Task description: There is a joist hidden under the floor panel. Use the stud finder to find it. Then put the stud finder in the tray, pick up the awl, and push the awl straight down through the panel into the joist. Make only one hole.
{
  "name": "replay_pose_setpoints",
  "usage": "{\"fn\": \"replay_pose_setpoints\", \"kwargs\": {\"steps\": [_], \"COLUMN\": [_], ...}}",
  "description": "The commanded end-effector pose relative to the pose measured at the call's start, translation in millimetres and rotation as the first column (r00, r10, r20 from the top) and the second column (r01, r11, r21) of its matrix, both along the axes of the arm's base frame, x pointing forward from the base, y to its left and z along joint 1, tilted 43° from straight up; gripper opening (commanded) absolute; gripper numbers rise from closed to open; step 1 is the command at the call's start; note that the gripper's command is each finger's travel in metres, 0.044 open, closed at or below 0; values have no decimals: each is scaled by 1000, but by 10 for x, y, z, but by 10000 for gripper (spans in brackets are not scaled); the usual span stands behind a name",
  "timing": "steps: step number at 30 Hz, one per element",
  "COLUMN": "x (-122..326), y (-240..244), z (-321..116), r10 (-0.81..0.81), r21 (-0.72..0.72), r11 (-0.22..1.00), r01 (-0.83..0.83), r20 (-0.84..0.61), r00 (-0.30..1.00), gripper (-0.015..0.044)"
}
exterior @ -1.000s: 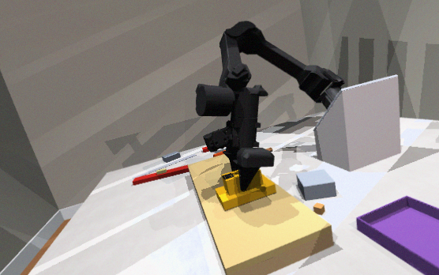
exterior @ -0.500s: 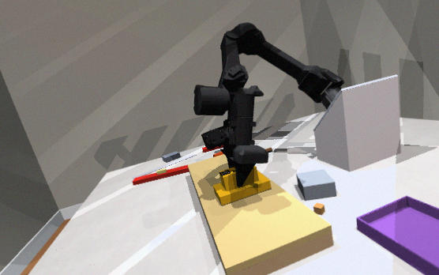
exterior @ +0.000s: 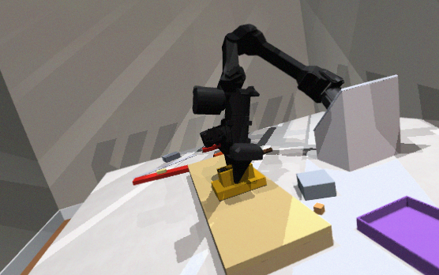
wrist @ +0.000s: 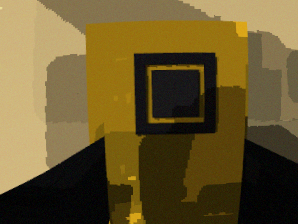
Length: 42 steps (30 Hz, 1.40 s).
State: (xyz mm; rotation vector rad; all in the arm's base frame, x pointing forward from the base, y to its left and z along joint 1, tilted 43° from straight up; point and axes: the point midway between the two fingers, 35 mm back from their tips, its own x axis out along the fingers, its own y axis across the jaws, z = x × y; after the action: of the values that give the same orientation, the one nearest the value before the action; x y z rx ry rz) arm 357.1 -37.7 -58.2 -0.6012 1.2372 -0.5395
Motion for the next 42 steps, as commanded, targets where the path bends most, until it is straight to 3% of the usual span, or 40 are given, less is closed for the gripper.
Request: {"fn": "replay_pose_setpoints", "kwargs": {"steps": [1,42], "x": [-9,-44], "y": [-61,-522], "z": [50,480], "r10": [-3,-3], "r21": [-2,-5], "r11": [1000,1000], "r01": [3,3], "r20": [1,0], "r00": [1000,1000], "gripper": [0,0]}}
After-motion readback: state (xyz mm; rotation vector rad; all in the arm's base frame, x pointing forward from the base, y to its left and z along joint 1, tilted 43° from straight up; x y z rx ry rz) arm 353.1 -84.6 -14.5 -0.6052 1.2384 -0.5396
